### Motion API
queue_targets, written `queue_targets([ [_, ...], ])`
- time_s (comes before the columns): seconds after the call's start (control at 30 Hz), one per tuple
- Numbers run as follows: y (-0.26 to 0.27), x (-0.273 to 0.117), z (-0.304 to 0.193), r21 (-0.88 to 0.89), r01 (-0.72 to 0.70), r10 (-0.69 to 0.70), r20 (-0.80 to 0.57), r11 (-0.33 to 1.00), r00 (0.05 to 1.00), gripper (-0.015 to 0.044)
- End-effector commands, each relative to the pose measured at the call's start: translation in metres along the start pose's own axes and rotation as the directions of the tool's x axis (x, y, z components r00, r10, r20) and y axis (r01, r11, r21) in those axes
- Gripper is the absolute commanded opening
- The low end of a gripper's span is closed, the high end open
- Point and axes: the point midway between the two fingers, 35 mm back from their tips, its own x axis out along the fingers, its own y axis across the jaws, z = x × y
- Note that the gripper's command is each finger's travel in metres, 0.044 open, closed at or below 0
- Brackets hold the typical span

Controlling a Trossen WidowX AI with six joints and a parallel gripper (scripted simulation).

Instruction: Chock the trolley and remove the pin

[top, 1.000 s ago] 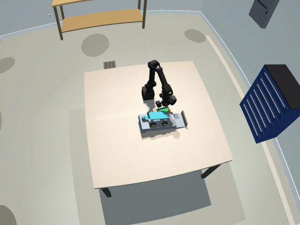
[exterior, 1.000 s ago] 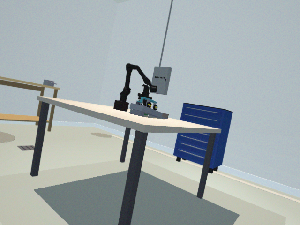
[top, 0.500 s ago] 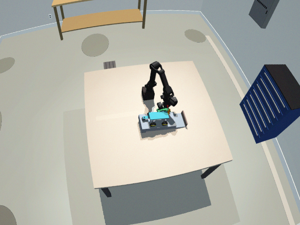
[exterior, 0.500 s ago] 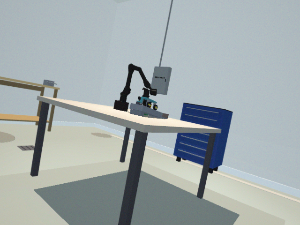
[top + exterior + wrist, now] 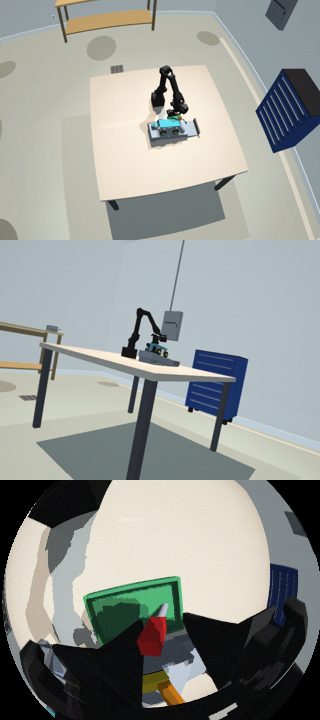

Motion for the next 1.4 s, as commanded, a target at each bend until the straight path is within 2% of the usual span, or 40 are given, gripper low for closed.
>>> queue_targets([
  [0.0,0.003,0.001,0.000,-0.003,0.005,-0.005,-0.002,1.000,1.000,0.0190],
  [1.37,0.033,0.013,0.000,-0.003,0.002,-0.002,-0.001,1.000,1.000,0.0190],
])
